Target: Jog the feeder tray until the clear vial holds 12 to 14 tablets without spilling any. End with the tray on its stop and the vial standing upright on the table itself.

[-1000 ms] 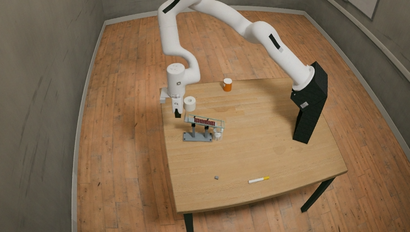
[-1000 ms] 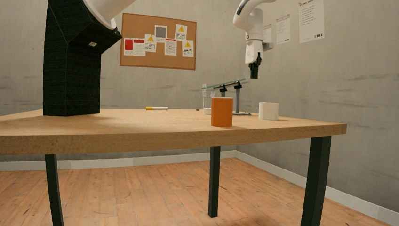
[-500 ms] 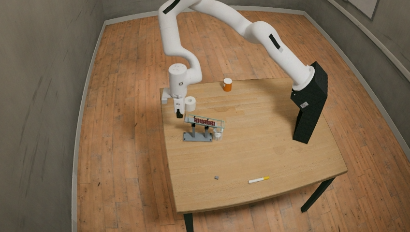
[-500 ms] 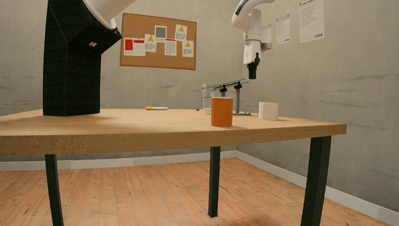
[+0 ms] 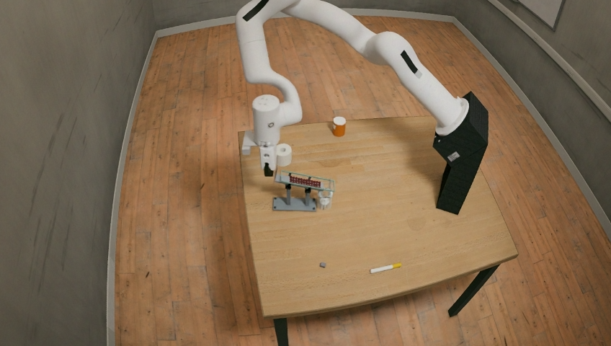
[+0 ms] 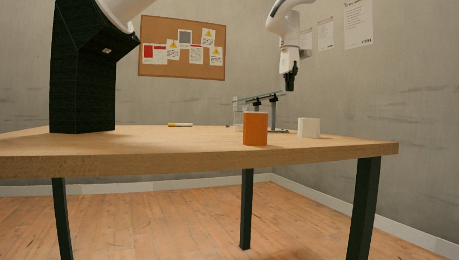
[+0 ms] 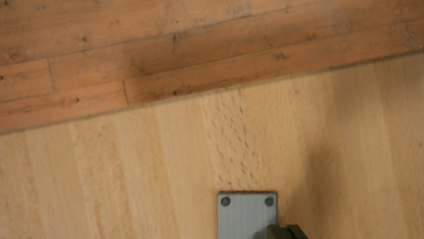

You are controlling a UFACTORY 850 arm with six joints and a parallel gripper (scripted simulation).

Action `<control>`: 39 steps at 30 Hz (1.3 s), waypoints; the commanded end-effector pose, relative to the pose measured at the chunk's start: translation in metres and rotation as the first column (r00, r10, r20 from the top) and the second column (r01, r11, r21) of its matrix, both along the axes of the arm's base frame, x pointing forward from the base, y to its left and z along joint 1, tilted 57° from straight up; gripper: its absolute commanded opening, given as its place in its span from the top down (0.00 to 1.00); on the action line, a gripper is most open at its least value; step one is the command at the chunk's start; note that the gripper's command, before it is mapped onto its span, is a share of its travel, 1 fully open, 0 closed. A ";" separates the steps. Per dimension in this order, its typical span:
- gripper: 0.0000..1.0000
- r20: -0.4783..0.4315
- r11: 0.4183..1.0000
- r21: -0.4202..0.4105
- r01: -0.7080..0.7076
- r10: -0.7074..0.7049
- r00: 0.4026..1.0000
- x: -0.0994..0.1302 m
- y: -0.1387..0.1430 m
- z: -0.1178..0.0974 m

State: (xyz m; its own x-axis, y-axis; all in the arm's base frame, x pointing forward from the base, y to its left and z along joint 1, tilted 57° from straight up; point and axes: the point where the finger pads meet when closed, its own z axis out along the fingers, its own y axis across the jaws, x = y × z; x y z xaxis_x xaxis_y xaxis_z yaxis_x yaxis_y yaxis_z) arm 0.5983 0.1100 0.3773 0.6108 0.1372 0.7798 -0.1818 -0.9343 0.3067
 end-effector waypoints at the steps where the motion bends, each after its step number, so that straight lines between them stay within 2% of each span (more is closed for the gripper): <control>1: 1.00 0.000 1.000 0.000 0.000 0.000 1.000 0.005 0.003 0.011; 7: 1.00 0.000 1.000 0.000 0.000 0.000 1.000 0.004 0.003 0.010; 16: 1.00 0.000 1.000 0.000 0.000 0.000 1.000 -0.005 -0.003 -0.012; 20: 1.00 0.000 1.000 0.000 0.000 0.000 1.000 -0.007 -0.003 -0.015; 22: 1.00 0.000 1.000 0.000 0.000 0.000 1.000 -0.004 -0.002 -0.009; 25: 1.00 0.000 1.000 0.000 0.000 0.000 1.000 0.004 0.003 0.010; 39: 1.00 0.000 1.000 0.000 0.000 0.000 1.000 0.005 0.003 0.011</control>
